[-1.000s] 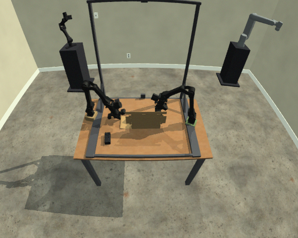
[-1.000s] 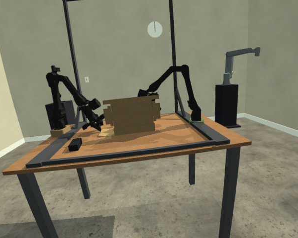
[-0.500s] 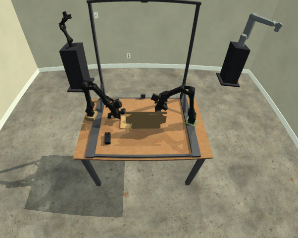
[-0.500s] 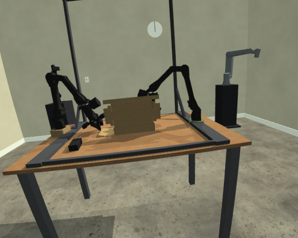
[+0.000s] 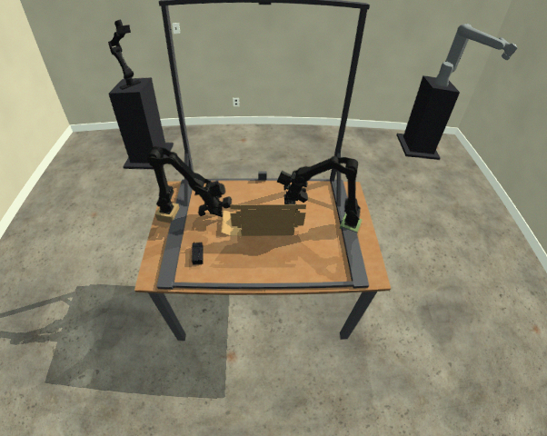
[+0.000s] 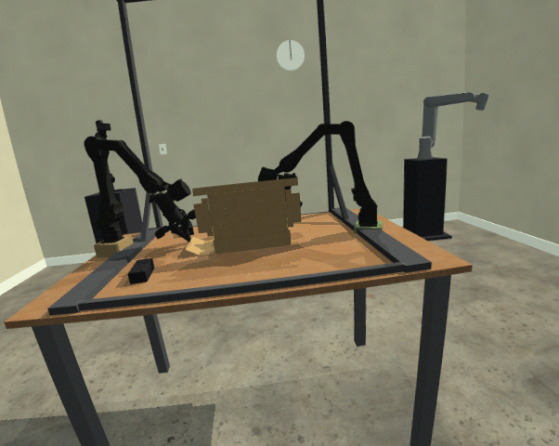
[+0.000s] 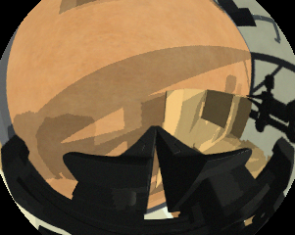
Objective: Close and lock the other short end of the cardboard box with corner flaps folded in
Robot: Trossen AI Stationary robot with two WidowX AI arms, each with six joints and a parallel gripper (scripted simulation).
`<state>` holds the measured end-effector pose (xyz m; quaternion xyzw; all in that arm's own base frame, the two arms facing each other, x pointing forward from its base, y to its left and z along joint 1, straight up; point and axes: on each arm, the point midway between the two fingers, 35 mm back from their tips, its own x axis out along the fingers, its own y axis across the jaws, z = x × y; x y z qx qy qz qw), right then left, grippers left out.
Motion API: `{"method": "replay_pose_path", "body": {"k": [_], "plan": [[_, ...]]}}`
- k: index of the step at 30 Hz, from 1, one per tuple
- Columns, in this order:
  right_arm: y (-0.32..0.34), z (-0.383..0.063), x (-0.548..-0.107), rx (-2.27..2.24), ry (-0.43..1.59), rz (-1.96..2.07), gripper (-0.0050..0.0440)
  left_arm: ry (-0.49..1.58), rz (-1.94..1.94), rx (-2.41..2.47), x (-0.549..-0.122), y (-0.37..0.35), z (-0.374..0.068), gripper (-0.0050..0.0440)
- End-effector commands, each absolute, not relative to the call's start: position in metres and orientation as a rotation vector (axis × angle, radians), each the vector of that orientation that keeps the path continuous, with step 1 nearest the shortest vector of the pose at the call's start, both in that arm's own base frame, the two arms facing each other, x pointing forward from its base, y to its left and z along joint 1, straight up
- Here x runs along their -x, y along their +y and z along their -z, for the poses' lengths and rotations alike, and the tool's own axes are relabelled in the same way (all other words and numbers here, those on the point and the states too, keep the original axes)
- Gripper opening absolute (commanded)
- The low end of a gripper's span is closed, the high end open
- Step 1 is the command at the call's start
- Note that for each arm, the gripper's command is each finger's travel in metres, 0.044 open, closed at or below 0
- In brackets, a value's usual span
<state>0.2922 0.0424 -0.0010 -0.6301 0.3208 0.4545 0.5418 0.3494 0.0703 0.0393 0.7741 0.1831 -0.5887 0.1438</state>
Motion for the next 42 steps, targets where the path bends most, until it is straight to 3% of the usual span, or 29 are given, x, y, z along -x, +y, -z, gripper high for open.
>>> {"method": "replay_pose_path", "body": {"k": [1, 33, 42], "plan": [[0.045, -0.015, -0.309, 1.509, 0.726, -1.038, 0.0000, 0.519, 1.681, -2.244, -0.352, 0.070, -0.043, 0.0005], [0.055, -0.028, -0.353, 1.510, 0.725, -1.036, 0.0000, 0.517, 1.682, -2.242, -0.352, 0.069, -0.043, 0.0005], [0.049, -0.007, -0.328, 1.509, 0.727, -1.039, 0.0000, 0.517, 1.682, -2.242, -0.352, 0.069, -0.043, 0.0005]]}}
